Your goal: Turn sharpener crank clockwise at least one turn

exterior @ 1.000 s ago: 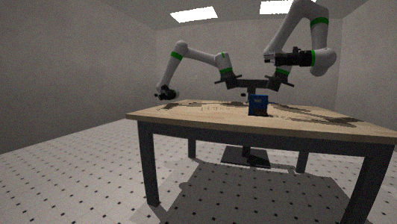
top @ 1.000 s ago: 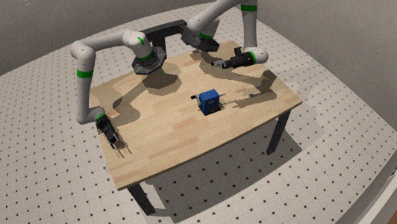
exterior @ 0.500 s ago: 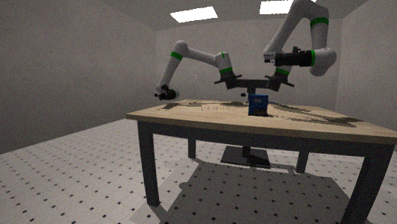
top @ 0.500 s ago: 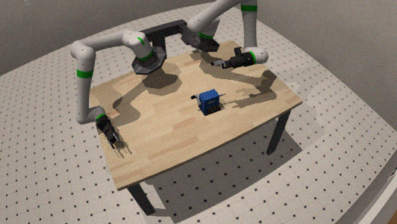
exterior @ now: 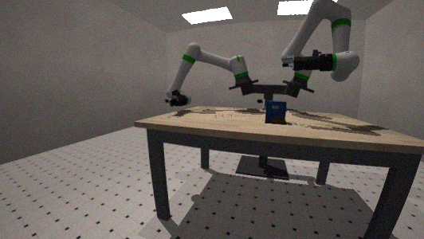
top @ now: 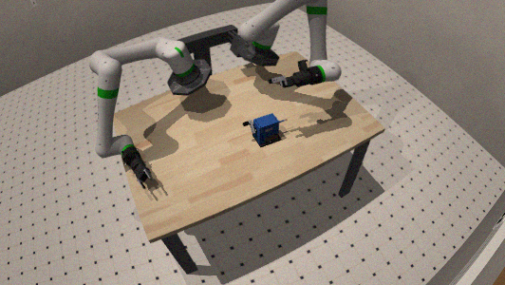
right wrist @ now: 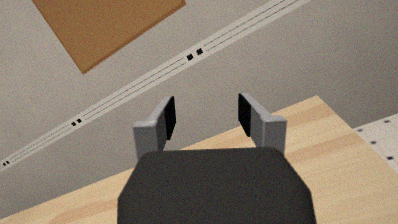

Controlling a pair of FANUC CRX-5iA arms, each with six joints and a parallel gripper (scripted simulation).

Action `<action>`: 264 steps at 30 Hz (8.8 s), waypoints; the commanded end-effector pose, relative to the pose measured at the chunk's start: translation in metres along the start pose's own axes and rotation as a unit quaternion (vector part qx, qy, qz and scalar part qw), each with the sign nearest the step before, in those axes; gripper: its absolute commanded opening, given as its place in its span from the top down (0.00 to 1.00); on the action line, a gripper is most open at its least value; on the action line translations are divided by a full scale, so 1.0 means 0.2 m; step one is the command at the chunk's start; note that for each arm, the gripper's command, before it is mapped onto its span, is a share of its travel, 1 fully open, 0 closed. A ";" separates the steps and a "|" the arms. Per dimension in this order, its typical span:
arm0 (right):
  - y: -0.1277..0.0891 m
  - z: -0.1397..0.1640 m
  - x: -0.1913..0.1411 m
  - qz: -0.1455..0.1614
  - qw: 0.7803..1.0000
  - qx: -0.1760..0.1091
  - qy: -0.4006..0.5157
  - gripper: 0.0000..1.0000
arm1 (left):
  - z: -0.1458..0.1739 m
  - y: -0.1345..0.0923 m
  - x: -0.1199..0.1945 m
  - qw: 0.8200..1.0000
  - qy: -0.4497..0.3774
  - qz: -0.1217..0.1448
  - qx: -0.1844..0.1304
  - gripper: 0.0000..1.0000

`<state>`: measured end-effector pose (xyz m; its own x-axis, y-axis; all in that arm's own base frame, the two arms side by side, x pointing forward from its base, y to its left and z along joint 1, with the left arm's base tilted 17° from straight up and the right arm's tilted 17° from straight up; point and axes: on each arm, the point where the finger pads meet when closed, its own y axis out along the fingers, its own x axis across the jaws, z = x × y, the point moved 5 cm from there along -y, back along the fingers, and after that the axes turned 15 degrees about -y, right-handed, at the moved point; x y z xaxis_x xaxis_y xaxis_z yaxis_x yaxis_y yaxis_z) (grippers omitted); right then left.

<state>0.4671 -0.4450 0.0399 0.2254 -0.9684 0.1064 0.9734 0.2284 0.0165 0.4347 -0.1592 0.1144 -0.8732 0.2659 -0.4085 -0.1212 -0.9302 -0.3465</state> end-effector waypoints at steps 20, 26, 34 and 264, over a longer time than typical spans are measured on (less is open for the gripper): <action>-0.04 0.08 -0.02 0.026 0.999 -0.014 -0.038 0.00 | 0.00 0.00 0.00 1.000 0.001 0.000 0.000 0.00; -0.05 0.10 -0.03 0.034 0.998 -0.020 -0.050 0.00 | 0.00 0.00 0.00 1.000 0.001 0.000 0.000 0.00; -0.09 0.15 -0.05 0.053 0.995 -0.032 -0.078 0.00 | 0.00 0.00 0.00 1.000 0.001 0.000 0.000 0.00; -2.25 2.24 -0.47 0.463 0.435 -0.535 -0.557 0.00 | -0.08 0.55 0.41 0.903 0.263 -0.339 -0.016 0.00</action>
<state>-0.0104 -0.4113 0.4676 0.9616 0.2746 0.0012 0.0819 -0.2826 -0.9557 0.3659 -0.2276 0.0411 -0.3688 0.8131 -0.4505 -0.4947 -0.5820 -0.6454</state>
